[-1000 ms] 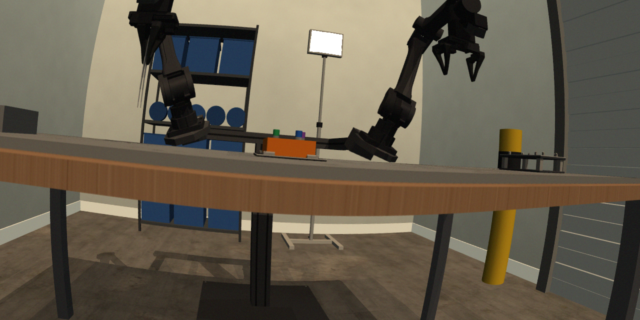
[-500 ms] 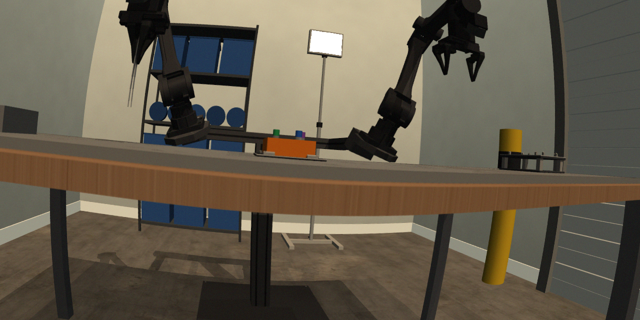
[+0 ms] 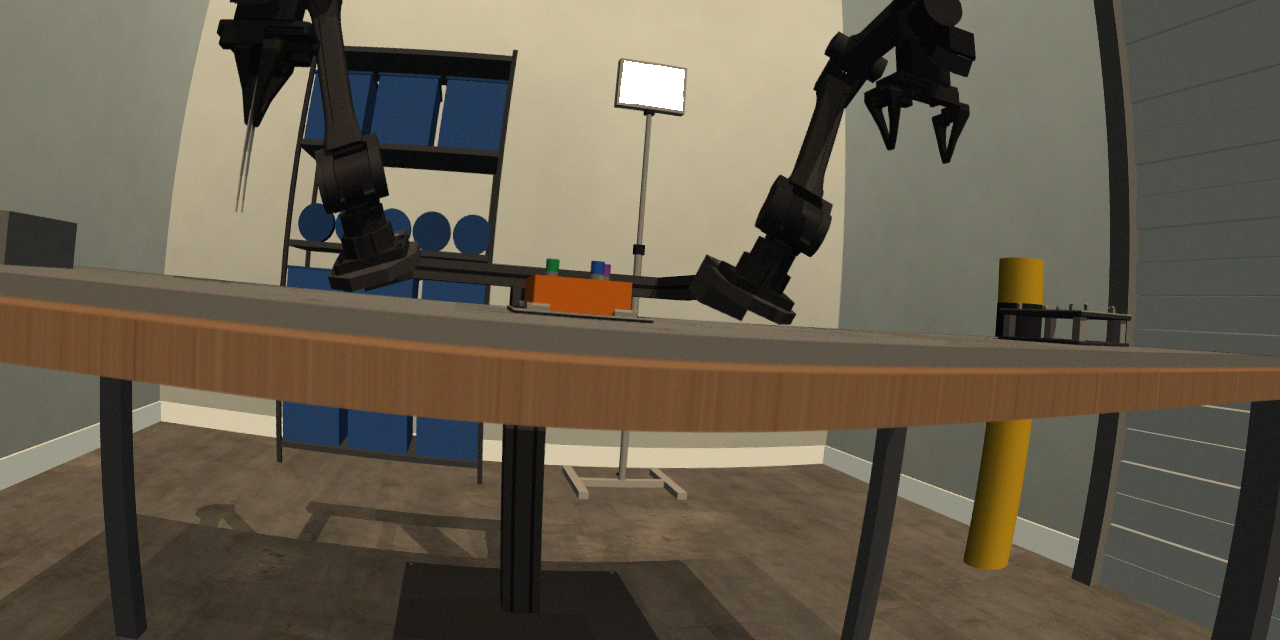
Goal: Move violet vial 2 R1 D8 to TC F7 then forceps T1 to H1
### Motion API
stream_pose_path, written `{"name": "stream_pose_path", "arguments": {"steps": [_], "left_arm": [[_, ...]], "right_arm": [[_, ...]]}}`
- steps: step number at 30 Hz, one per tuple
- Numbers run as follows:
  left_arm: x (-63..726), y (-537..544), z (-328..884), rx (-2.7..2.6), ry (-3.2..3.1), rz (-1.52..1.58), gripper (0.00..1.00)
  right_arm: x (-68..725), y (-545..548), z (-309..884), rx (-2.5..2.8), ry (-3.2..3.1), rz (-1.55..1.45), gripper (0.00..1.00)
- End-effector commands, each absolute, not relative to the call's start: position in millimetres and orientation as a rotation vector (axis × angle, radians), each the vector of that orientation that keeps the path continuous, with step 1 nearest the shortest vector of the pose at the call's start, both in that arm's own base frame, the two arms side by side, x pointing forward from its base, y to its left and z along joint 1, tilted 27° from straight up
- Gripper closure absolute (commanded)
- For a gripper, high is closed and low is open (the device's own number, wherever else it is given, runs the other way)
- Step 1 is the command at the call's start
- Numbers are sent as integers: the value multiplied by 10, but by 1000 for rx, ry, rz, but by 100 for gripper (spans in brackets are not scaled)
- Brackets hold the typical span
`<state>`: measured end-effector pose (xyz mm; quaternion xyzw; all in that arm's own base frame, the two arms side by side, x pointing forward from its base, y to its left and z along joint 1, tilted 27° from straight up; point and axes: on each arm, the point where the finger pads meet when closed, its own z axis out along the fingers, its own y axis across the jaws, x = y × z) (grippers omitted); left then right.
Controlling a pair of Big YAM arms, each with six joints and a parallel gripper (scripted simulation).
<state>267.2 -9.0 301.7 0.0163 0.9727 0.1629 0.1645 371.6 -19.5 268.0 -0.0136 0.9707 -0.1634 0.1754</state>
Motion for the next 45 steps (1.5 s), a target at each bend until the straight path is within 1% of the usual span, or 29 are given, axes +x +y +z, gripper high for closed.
{"name": "stream_pose_path", "arguments": {"steps": [1, 42, 45], "left_arm": [[2723, -107, 3146, 30, 2743, 449, 0], [2723, -107, 3146, 30, 2743, 449, 0], [2723, -107, 3146, 30, 2743, 449, 0]], "right_arm": [[3841, -264, 2971, -38, 2694, -452, 93], [3893, -851, 3139, -47, 2724, -467, 93], [3856, -863, 3013, -52, 2746, -466, 93]]}}
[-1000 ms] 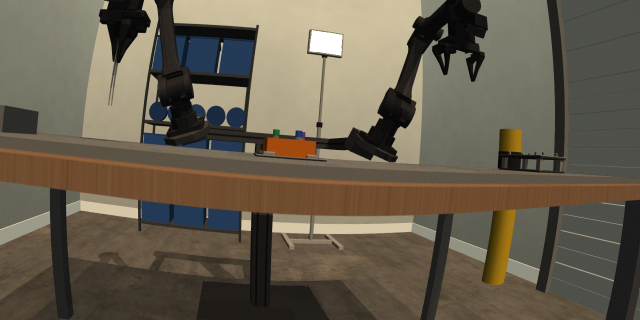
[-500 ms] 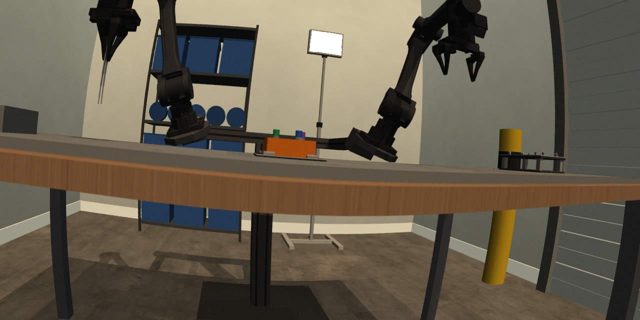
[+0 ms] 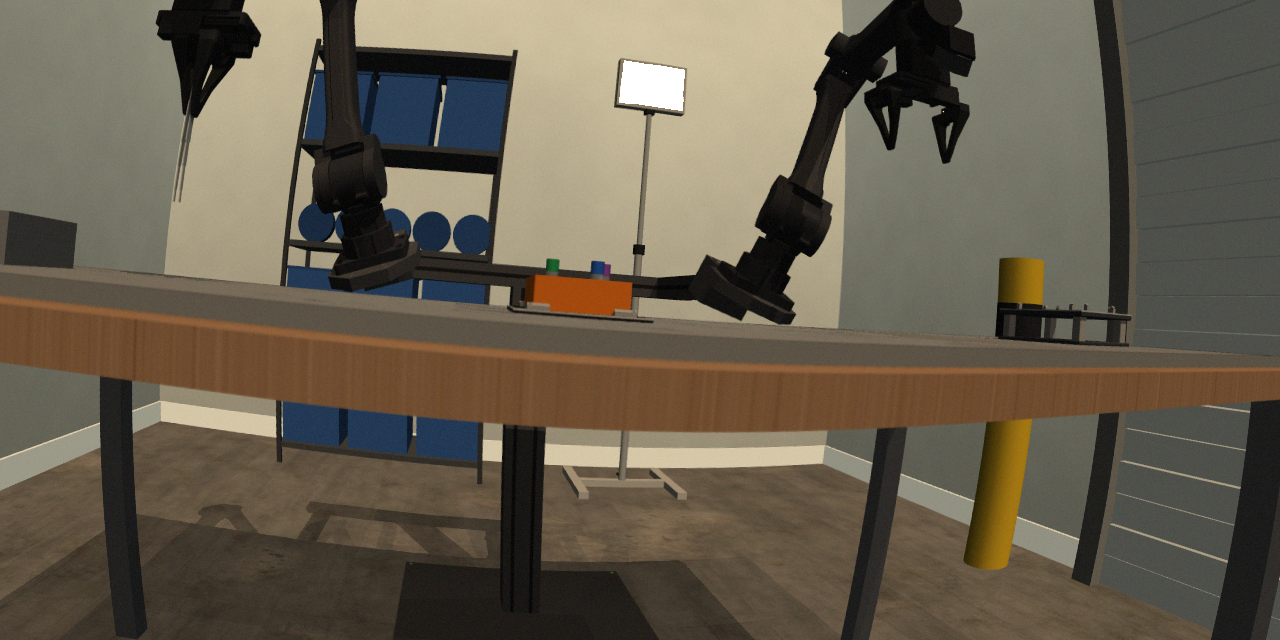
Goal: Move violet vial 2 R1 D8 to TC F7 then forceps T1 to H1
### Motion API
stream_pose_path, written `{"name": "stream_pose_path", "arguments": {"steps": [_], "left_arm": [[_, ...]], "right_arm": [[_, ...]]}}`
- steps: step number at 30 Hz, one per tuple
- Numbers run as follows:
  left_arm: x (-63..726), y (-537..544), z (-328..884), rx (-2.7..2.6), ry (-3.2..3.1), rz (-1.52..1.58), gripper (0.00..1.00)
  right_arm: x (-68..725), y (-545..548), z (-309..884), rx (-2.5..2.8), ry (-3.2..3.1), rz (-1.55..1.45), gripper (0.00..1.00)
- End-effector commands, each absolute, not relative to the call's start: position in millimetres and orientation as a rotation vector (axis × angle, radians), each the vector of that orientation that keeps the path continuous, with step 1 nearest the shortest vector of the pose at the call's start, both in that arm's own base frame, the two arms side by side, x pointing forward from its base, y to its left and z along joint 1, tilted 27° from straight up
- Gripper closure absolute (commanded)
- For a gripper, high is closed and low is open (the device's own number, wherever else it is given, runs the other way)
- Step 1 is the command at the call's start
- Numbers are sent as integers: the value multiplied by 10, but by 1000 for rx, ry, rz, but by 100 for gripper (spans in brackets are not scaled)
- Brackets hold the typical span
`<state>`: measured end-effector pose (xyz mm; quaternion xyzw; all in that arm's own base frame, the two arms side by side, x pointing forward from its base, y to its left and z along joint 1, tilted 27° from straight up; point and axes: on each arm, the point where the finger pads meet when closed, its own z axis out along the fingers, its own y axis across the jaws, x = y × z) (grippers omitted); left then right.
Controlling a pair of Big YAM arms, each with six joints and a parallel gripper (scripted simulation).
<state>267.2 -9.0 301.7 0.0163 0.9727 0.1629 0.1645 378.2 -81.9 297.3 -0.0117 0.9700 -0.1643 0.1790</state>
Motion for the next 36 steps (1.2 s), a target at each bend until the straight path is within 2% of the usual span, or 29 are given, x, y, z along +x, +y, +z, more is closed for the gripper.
{"name": "stream_pose_path", "arguments": {"steps": [1, 36], "left_arm": [[2723, -107, 3146, 30, 2743, 449, 0], [2723, -107, 3146, 30, 2743, 449, 0]], "right_arm": [[3889, -882, 3105, -48, 2730, -467, 93], [3946, -1372, 3354, -48, 2727, -473, 93]]}}
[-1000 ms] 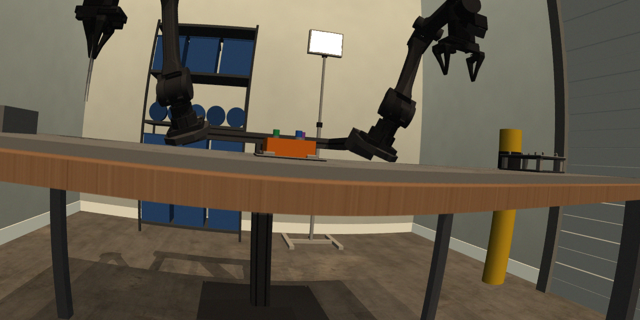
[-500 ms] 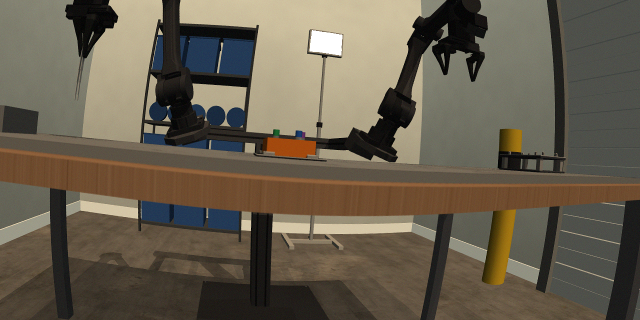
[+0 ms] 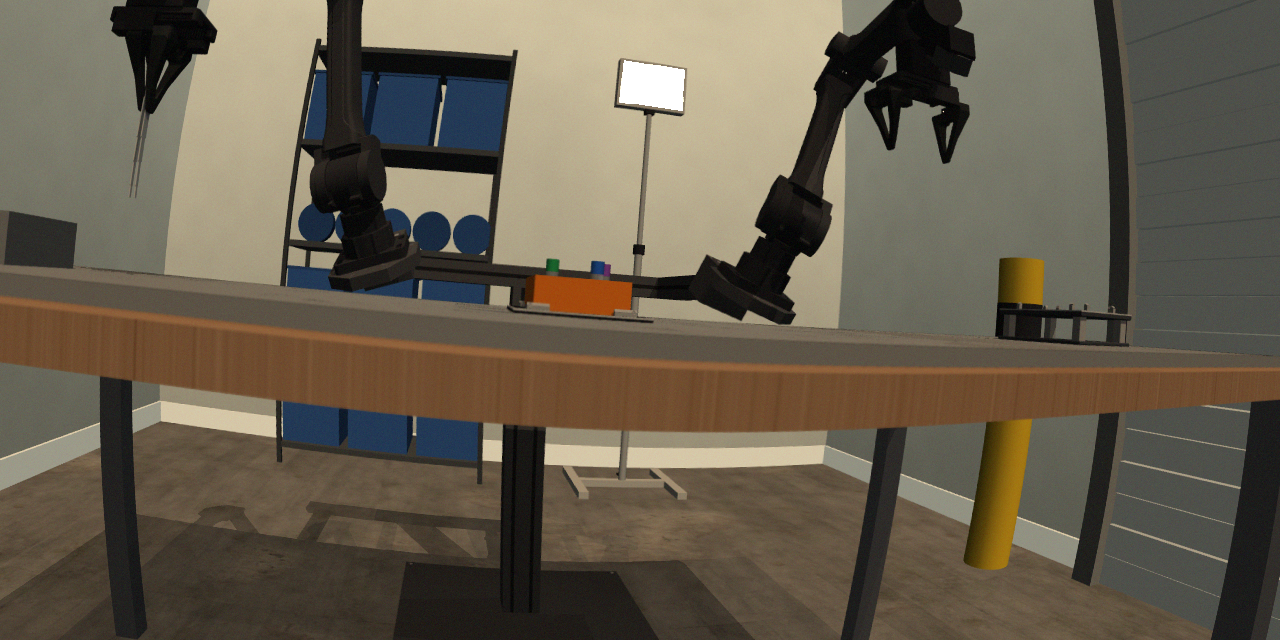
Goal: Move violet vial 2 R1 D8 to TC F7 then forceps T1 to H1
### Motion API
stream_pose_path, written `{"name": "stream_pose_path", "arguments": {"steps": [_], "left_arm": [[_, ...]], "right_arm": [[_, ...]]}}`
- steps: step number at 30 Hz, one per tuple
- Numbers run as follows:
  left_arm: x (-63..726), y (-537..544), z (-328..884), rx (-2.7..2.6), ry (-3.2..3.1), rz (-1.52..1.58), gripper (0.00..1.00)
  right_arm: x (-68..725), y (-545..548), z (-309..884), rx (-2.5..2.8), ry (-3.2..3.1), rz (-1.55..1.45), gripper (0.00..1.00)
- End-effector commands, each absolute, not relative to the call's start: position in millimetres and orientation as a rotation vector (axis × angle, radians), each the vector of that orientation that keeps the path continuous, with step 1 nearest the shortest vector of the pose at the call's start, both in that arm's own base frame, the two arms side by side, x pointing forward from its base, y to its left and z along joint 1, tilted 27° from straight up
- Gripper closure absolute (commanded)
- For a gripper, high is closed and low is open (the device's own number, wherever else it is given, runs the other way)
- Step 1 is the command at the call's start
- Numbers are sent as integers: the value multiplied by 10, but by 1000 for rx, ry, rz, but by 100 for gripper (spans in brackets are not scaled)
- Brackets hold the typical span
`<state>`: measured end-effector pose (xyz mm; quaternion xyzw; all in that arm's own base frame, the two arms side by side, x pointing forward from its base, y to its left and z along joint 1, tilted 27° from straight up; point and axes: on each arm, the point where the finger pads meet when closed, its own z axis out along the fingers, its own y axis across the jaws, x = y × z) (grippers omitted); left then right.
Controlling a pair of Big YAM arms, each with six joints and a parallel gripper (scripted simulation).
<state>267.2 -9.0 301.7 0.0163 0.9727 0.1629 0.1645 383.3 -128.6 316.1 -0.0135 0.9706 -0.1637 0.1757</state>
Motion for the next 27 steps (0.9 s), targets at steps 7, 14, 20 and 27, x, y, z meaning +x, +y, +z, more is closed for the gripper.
{"name": "stream_pose_path", "arguments": {"steps": [7, 14, 20, 27], "left_arm": [[2723, -107, 3146, 30, 2743, 449, 0], [2723, -107, 3146, 30, 2743, 449, 0], [2723, -107, 3146, 30, 2743, 449, 0], [2723, -107, 3146, 30, 2743, 449, 0]], "right_arm": [[3956, -1482, 3398, -48, 2727, -474, 93], [3964, -1561, 3430, -48, 2727, -475, 93], [3978, -1657, 3472, -48, 2724, -477, 93], [3979, -1763, 3511, -49, 2729, -476, 93]]}}
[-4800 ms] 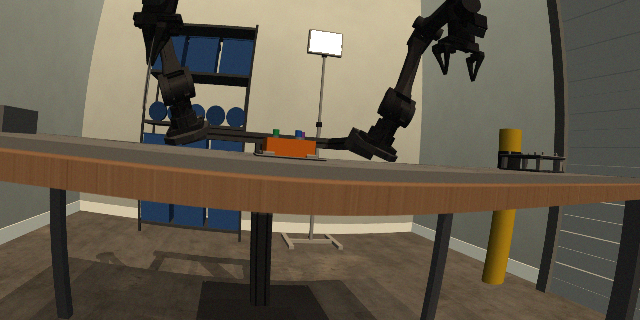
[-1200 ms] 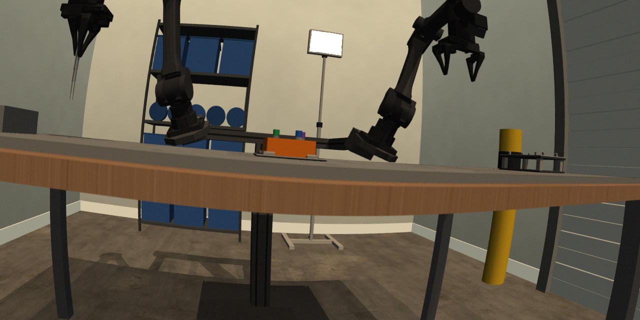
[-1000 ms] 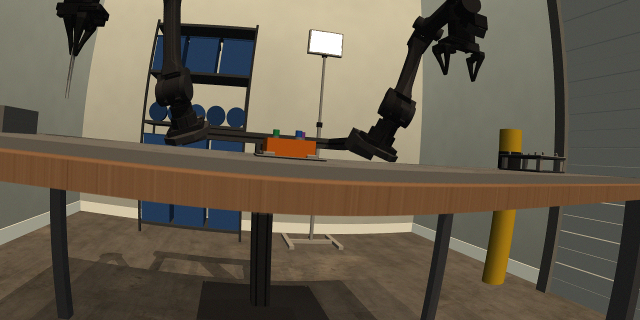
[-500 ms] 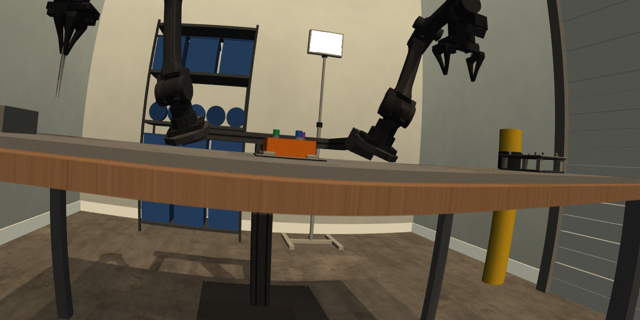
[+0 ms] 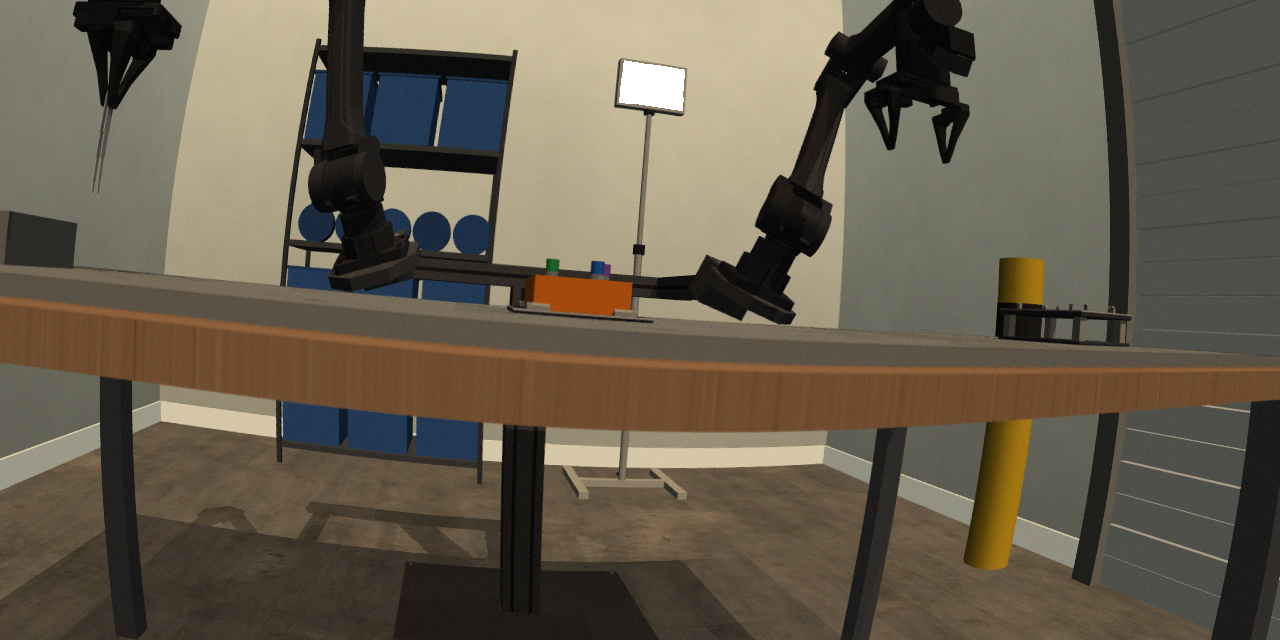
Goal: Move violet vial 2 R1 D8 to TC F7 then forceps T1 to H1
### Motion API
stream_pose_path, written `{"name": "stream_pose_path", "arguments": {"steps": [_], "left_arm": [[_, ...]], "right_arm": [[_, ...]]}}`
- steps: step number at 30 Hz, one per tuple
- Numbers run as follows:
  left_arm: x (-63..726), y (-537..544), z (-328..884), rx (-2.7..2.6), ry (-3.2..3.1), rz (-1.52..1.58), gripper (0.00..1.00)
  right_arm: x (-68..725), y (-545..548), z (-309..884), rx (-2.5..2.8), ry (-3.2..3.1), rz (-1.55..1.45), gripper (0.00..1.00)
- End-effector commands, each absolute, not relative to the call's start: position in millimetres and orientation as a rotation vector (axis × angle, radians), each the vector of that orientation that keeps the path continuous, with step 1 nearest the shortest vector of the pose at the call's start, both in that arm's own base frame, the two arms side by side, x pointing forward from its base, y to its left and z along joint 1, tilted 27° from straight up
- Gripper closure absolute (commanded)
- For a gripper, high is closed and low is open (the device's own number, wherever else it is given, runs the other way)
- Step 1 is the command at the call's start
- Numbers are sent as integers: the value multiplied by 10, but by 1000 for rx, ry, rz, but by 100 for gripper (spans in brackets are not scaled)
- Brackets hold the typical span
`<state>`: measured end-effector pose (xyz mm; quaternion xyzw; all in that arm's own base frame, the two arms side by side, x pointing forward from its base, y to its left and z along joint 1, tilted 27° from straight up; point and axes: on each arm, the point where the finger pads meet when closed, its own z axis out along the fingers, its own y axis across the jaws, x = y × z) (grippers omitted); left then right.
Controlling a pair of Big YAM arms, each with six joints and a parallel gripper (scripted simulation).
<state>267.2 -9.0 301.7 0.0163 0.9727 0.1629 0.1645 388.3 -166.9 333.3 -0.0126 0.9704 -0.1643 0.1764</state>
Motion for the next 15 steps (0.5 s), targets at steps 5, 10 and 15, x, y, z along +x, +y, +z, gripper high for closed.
{"name": "stream_pose_path", "arguments": {"steps": [5, 10, 15], "left_arm": [[2723, -107, 3146, 30, 2743, 449, 0], [2723, -107, 3146, 30, 2743, 449, 0], [2723, -107, 3146, 30, 2743, 449, 0]], "right_arm": [[3966, -1781, 3431, -59, 2747, -468, 93], [3997, -1891, 3565, -49, 2726, -479, 93], [3999, -1967, 3594, -50, 2729, -478, 93]]}}
